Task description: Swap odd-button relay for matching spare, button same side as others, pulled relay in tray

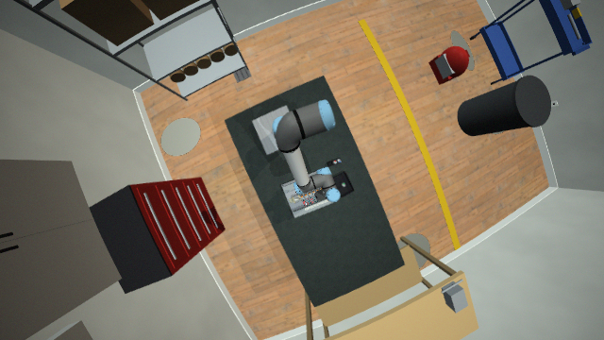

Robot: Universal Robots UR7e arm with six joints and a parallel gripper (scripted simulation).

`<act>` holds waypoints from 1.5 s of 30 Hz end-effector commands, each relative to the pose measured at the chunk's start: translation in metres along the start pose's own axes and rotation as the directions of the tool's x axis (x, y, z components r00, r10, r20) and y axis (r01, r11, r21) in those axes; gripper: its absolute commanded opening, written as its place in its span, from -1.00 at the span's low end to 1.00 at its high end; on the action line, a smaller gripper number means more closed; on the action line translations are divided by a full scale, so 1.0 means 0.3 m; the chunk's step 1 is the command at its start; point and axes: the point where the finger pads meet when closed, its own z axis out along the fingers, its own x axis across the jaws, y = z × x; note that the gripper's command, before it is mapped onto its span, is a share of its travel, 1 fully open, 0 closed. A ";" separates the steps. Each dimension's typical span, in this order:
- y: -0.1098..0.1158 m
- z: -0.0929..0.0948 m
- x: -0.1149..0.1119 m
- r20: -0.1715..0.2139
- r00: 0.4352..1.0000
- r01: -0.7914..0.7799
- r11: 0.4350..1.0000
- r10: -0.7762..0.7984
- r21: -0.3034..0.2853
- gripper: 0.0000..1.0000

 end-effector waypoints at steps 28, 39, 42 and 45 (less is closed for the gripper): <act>0.000 -0.015 -0.002 -0.005 1.000 0.001 1.000 -0.001 -0.001 1.00; 0.000 -0.023 0.003 -0.005 1.000 0.001 1.000 -0.001 -0.001 1.00; 0.000 -0.023 0.003 -0.005 1.000 0.001 1.000 -0.001 -0.001 1.00; 0.000 -0.023 0.003 -0.005 1.000 0.001 1.000 -0.001 -0.001 1.00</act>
